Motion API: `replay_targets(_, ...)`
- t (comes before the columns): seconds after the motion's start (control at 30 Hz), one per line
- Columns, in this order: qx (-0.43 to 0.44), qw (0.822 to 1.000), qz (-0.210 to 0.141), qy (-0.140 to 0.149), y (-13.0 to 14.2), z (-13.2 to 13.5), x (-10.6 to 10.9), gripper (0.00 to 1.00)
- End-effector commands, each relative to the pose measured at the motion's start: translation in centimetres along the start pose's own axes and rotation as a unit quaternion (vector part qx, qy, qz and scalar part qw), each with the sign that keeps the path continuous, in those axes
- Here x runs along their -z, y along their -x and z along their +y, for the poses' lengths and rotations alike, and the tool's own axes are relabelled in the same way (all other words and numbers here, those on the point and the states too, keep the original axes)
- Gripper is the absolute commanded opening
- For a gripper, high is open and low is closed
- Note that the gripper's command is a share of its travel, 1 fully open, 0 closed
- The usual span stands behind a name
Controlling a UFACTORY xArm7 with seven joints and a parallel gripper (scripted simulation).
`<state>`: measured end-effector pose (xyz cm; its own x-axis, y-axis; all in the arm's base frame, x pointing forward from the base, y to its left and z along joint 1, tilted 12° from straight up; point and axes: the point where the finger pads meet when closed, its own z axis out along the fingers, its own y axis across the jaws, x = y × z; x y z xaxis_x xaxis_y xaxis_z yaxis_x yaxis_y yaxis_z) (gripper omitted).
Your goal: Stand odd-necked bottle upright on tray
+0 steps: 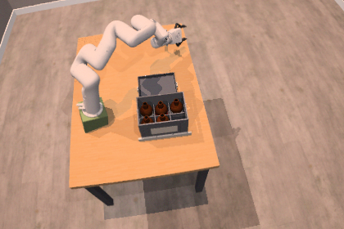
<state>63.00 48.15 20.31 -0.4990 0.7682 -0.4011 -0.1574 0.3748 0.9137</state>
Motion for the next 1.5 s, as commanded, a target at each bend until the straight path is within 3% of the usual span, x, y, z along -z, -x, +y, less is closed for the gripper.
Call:
replay_targets(0.0,0.0,1.0,0.0,0.002,0.1,0.4,0.0,1.0)
replay_targets(0.17,0.022,1.0,0.012,-0.001,1.1,2.2,0.7,1.0)
replay_targets(0.43,0.078,0.996,0.035,-0.019,5.1,6.8,3.6,1.0)
replay_targets(0.87,0.083,0.996,0.036,-0.021,5.5,7.1,3.8,1.0)
replay_targets(0.93,0.107,0.993,0.039,-0.037,8.2,9.1,5.9,1.0)
replay_targets(1.37,0.112,0.992,0.04,-0.041,8.8,9.4,6.3,1.0)
replay_targets(1.4,0.125,0.99,0.039,-0.054,11.0,10.5,7.9,1.0)
replay_targets(1.47,0.13,0.989,0.038,-0.061,11.9,10.9,8.7,1.0)
